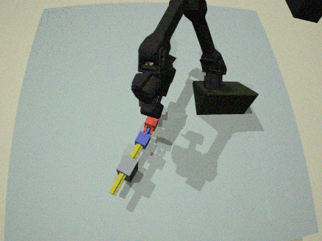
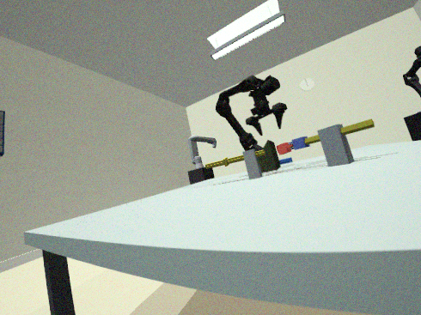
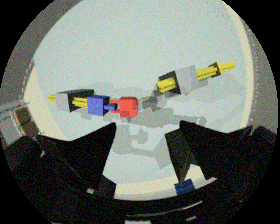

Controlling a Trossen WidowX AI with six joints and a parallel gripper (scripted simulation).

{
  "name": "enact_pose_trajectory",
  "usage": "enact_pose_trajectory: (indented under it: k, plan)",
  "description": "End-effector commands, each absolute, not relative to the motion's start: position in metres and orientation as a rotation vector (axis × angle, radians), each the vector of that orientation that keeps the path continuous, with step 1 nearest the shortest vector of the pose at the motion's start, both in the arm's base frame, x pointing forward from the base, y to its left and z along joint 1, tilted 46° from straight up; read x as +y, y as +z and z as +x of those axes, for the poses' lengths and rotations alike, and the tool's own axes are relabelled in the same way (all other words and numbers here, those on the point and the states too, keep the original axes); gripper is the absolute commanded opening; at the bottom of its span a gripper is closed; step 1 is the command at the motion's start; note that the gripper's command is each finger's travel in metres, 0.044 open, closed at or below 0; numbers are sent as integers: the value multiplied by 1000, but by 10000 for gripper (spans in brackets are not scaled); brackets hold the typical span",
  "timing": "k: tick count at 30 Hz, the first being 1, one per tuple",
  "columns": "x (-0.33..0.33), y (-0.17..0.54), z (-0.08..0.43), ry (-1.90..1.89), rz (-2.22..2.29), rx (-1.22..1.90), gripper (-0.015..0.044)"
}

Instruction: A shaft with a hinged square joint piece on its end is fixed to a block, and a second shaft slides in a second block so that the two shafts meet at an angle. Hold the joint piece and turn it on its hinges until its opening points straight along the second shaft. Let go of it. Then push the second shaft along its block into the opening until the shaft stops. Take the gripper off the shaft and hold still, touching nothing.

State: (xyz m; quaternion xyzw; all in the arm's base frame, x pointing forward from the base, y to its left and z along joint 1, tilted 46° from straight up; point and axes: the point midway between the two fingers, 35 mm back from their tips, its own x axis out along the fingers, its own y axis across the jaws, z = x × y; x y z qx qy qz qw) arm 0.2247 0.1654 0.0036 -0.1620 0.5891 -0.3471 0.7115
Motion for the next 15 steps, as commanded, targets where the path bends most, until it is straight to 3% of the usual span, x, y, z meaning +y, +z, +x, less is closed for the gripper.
enact_pose_trajectory:
  k: [1,15]
  plan:
    - [164,3,225,-853,-233,1236,440]
    - [160,0,225,-1082,137,1026,440]
